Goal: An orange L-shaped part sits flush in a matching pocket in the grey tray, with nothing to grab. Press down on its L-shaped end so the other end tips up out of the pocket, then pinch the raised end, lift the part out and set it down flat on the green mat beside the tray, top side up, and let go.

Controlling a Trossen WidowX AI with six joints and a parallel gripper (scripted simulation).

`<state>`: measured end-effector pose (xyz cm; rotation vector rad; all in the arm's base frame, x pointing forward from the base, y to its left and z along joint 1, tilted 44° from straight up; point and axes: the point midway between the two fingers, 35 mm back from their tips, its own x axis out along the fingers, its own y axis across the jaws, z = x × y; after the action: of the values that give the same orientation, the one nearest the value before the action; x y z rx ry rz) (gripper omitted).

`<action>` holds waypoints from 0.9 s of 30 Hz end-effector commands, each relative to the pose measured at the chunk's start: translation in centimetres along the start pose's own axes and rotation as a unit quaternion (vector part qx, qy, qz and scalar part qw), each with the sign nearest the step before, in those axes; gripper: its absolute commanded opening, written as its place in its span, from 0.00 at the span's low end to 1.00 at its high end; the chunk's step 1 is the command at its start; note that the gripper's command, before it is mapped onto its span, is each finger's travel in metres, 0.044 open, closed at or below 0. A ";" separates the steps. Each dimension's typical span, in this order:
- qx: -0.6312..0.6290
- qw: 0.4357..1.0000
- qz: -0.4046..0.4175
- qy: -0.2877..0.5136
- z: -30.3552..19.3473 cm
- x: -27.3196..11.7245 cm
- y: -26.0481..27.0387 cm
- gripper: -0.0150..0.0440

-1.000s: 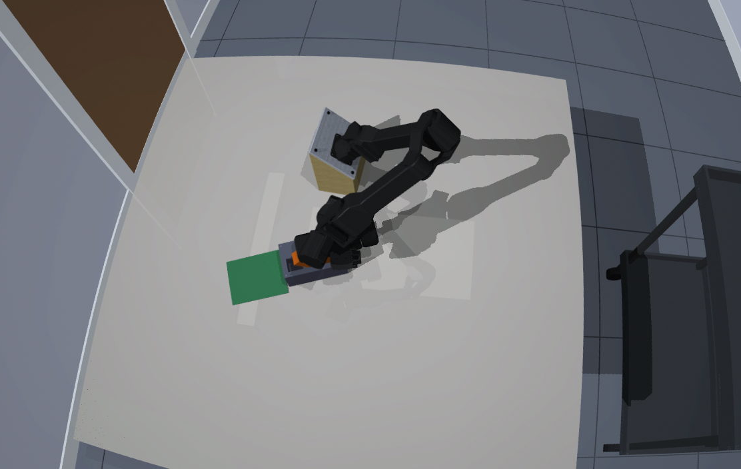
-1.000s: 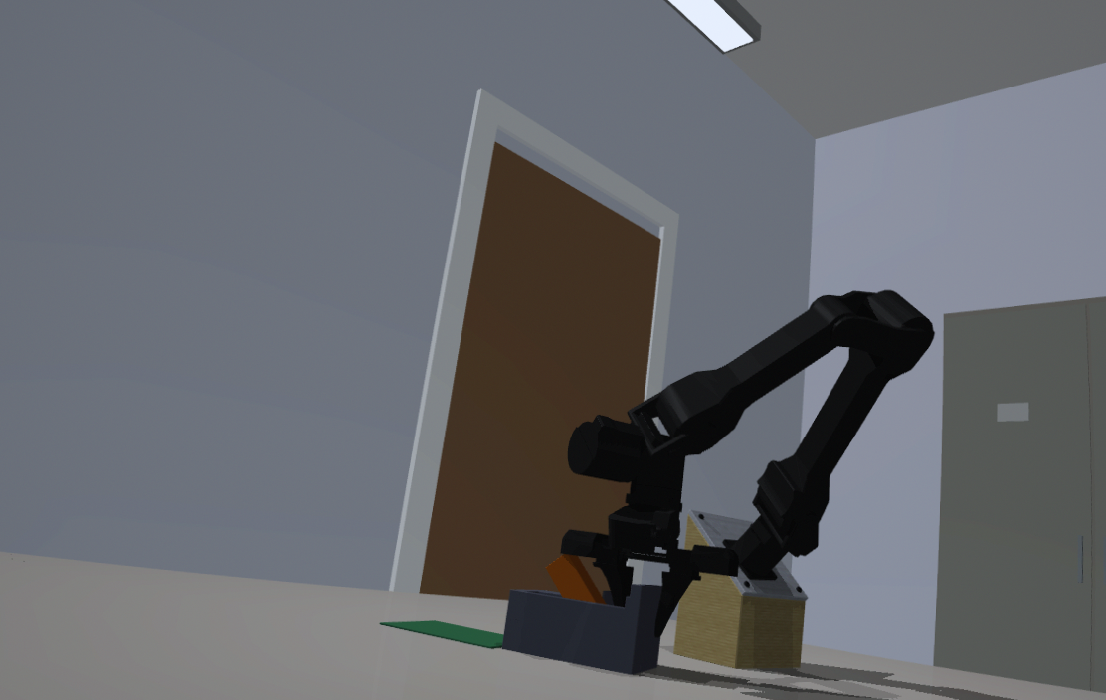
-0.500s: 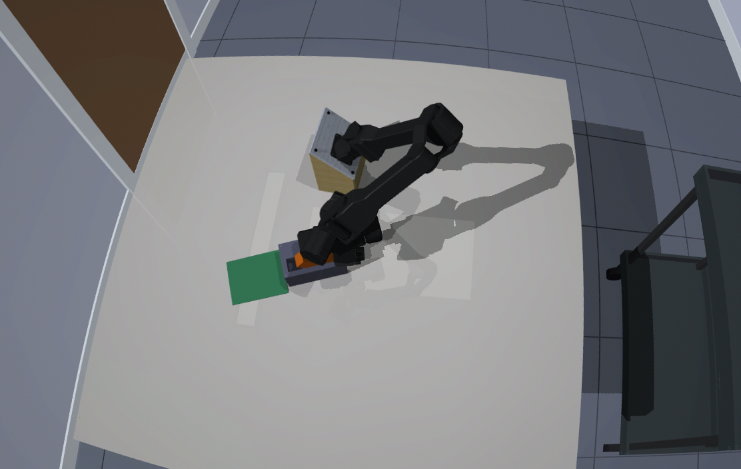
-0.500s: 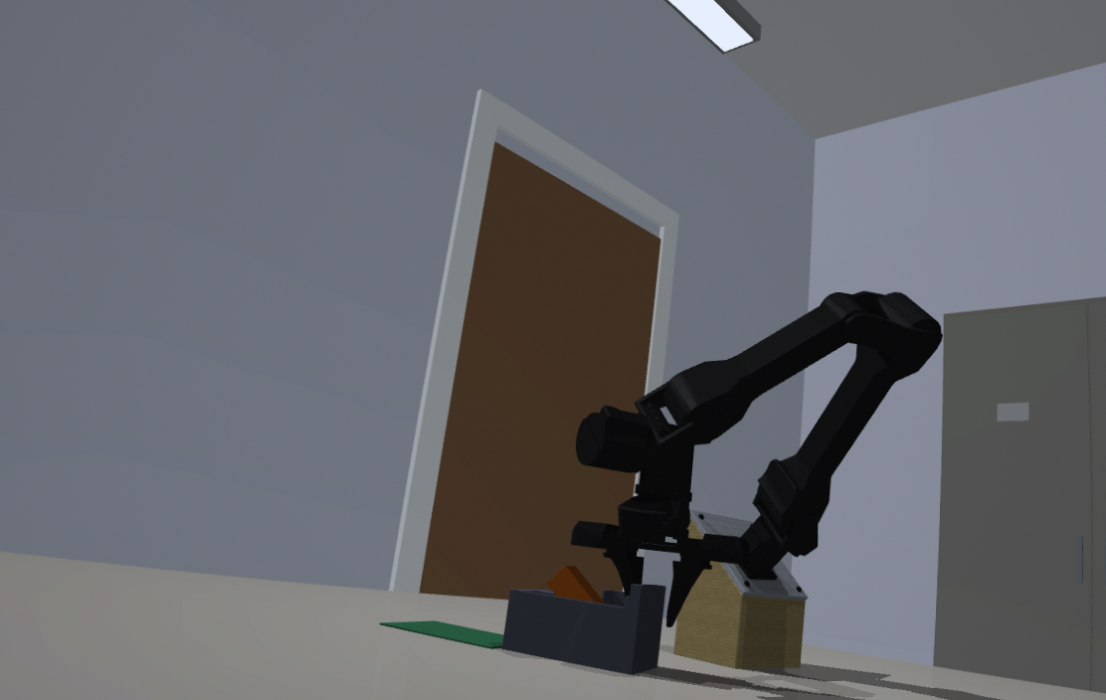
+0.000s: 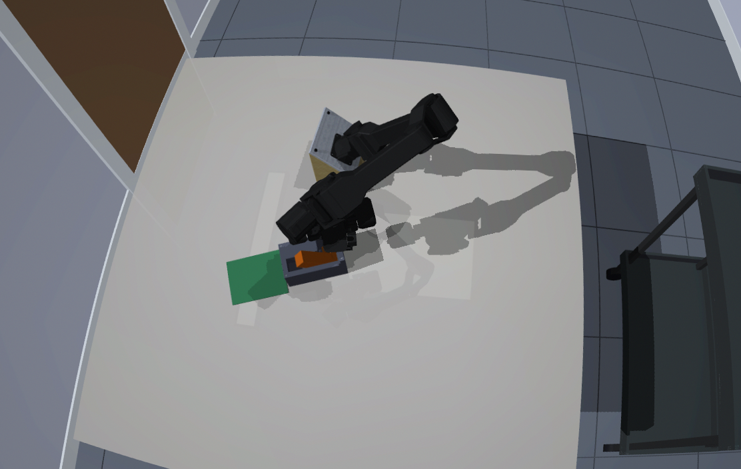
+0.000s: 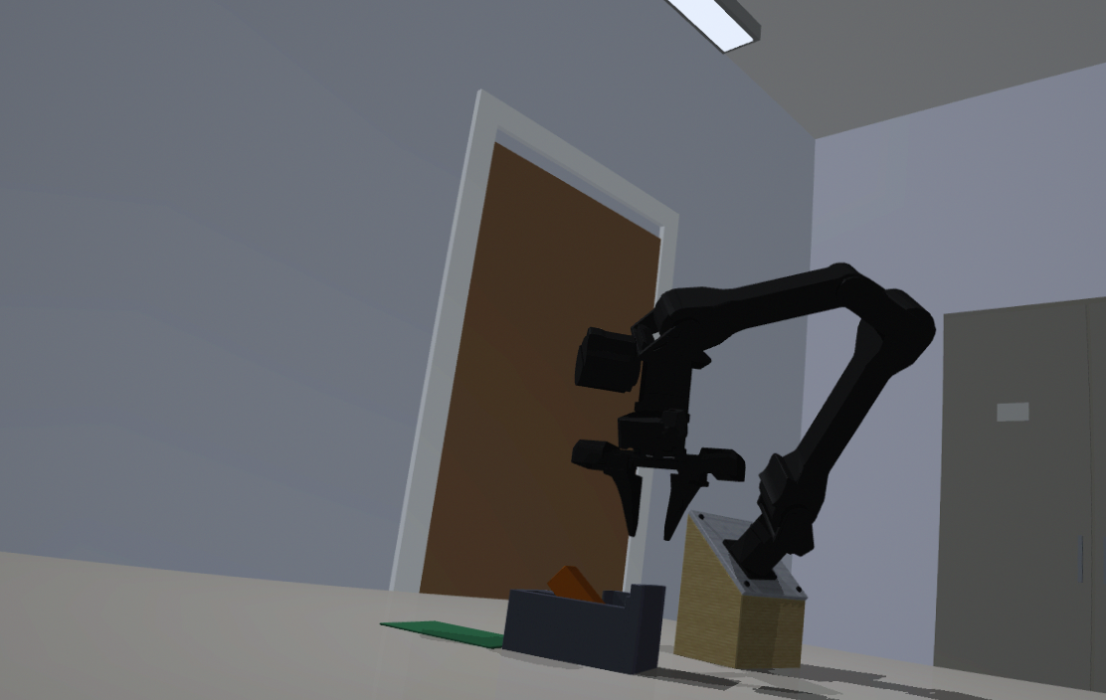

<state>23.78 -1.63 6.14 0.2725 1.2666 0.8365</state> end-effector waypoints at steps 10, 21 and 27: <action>-0.001 1.000 0.001 0.001 -0.1 -0.3 0.1 0.56; -0.001 1.000 0.001 0.001 -0.1 -0.3 0.1 0.56; -0.001 1.000 0.001 0.001 -0.1 -0.3 0.1 0.56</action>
<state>23.64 -1.76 6.39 0.2708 1.2674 0.8417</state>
